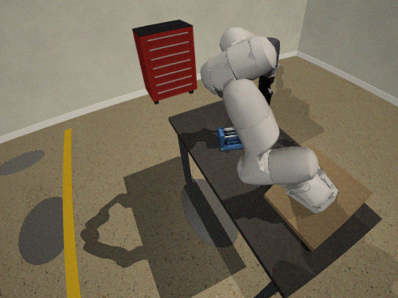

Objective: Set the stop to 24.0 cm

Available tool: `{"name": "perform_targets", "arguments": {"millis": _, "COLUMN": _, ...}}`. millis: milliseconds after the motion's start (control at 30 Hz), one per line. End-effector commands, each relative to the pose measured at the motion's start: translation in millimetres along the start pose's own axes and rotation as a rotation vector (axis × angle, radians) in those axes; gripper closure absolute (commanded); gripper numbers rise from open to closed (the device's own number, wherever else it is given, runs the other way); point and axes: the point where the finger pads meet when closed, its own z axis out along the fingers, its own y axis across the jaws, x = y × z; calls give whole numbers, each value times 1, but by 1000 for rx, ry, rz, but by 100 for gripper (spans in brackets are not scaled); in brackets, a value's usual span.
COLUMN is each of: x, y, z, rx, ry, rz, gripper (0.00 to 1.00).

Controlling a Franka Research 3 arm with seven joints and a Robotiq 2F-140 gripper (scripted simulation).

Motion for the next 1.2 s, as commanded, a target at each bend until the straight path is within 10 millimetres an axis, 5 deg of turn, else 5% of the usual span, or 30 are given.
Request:
{"name": "perform_targets", "arguments": {"millis": 0, "x": -2, "y": 5, "z": 3, "rx": -16, "ry": -6, "rz": 12, "gripper": 67}}
{"name": "perform_targets", "arguments": {"millis": 467, "x": -4, "y": 2, "z": 3, "rx": -16, "ry": -6, "rz": 12, "gripper": 67}}
{"name": "perform_targets", "arguments": {"millis": 767, "x": -80, "y": -67, "z": 3, "rx": -16, "ry": -6, "rz": 12, "gripper": 67}}
{"name": "perform_targets", "arguments": {"millis": 1033, "x": -85, "y": -71, "z": 11, "rx": -16, "ry": -6, "rz": 12, "gripper": 67}}
{"name": "perform_targets", "arguments": {"millis": 1167, "x": -85, "y": -71, "z": 35, "rx": -16, "ry": -6, "rz": 12, "gripper": 67}}
